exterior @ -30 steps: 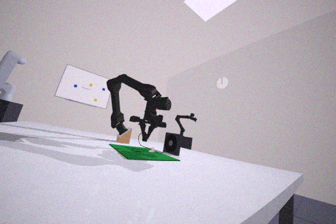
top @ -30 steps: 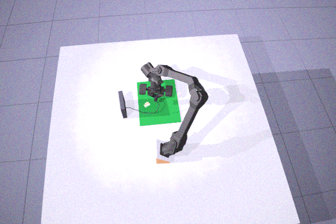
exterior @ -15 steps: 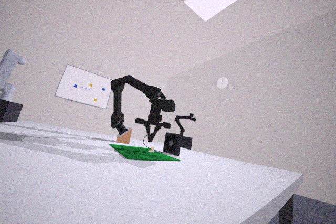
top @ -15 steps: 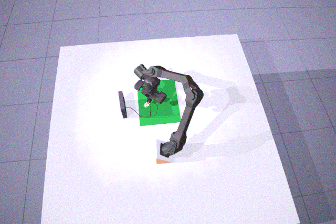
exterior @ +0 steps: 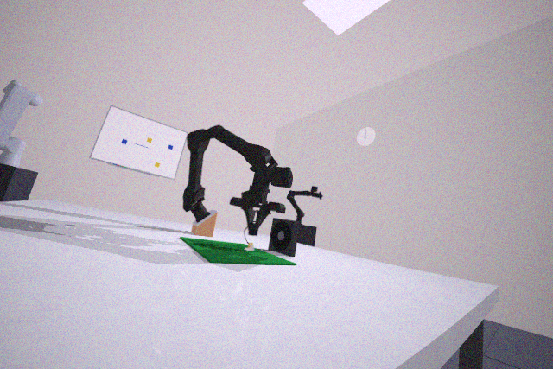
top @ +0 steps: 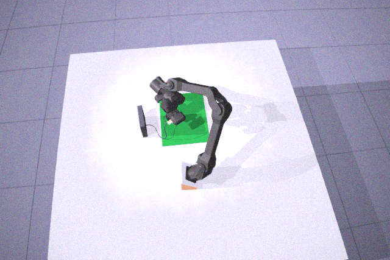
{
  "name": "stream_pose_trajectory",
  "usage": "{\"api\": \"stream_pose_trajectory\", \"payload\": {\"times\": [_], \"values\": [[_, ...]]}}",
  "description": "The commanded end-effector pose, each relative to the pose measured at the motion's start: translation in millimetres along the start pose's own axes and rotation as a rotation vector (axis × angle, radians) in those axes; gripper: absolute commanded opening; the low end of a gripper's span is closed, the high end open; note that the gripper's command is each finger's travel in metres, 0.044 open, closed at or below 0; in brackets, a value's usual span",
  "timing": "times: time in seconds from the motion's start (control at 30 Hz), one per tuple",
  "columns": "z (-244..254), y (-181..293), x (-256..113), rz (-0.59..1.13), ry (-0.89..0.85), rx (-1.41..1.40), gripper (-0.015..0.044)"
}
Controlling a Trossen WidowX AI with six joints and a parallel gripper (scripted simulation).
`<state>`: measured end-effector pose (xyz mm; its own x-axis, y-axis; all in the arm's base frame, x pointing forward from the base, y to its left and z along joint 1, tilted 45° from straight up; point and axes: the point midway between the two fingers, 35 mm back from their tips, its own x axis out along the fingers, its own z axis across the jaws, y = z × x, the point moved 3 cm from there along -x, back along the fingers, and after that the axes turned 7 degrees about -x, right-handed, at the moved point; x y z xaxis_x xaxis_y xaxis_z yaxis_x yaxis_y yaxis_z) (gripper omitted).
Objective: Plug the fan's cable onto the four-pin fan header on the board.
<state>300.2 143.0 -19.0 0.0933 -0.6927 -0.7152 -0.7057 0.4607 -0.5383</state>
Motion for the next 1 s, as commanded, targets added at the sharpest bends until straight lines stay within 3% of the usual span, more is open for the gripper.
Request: {"api": "stream_pose_trajectory", "payload": {"times": [0.0,0.83,0.97], "values": [[1,2,0,0.004,-0.002,0.025,0.0000],[-1,-6,-2,0.004,-0.002,0.028,0.0000],[-1,-6,17,0.003,-0.001,0.022,0.0000]]}}
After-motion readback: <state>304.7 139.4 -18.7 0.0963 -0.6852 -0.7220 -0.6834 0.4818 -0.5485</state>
